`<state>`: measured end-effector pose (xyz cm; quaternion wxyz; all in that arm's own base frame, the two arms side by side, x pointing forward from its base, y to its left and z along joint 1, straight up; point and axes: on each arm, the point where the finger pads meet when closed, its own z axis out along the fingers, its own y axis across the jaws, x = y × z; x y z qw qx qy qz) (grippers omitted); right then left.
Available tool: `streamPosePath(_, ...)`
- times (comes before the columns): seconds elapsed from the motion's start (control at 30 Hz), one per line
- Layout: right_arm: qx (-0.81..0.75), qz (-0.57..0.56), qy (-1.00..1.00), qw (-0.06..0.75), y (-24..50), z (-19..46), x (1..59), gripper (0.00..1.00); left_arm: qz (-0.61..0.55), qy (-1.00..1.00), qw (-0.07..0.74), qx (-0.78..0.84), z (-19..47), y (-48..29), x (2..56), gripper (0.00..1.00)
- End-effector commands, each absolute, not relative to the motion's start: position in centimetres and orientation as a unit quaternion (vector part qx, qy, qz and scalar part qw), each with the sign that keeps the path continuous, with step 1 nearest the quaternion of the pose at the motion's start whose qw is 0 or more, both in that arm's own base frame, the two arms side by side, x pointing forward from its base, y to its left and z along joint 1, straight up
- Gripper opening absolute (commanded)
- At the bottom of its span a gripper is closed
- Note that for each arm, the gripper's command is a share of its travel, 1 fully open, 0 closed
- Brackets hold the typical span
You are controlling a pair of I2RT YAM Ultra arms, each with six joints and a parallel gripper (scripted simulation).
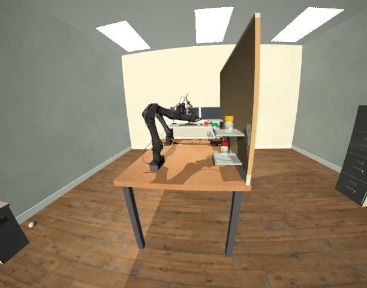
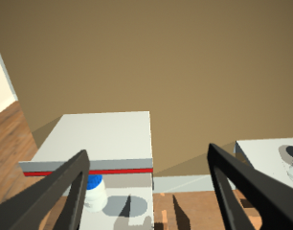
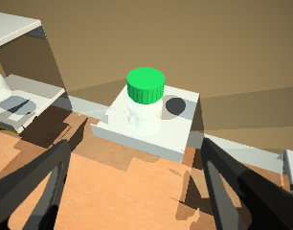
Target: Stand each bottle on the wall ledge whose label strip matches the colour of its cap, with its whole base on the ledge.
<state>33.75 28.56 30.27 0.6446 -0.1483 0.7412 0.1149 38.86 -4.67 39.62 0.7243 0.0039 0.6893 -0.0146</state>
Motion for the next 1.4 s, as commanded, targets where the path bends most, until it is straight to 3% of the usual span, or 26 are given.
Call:
streamPosePath(0.0, -0.106, 0.121, 0.706, 0.689, 28.7, 31.9, 34.3, 1.00, -0.023, 0.708, 0.706, 0.027, 40.2, -3.3, 38.2, 0.89)
streamPosePath(0.27, -0.118, 0.117, 0.714, 0.680, 29.0, 30.8, 34.2, 1.00, 0.004, 0.700, 0.714, 0.001, 41.8, 0.3, 37.7, 0.89)
streamPosePath(0.8, -0.112, 0.120, 0.710, 0.685, 28.8, 31.6, 34.3, 1.00, 0.000, 0.702, 0.712, 0.000, 41.2, 0.1, 38.0, 0.89)
streamPosePath(0.87, -0.113, 0.123, 0.705, 0.689, 28.9, 31.6, 34.4, 0.81, -0.001, 0.707, 0.707, 0.019, 41.3, -0.3, 37.7, 0.89)
streamPosePath(1.37, -0.112, 0.132, 0.696, 0.697, 30.4, 27.7, 38.9, 0.81, -0.092, 0.776, 0.572, 0.247, 35.6, -4.6, 37.4, 0.89)
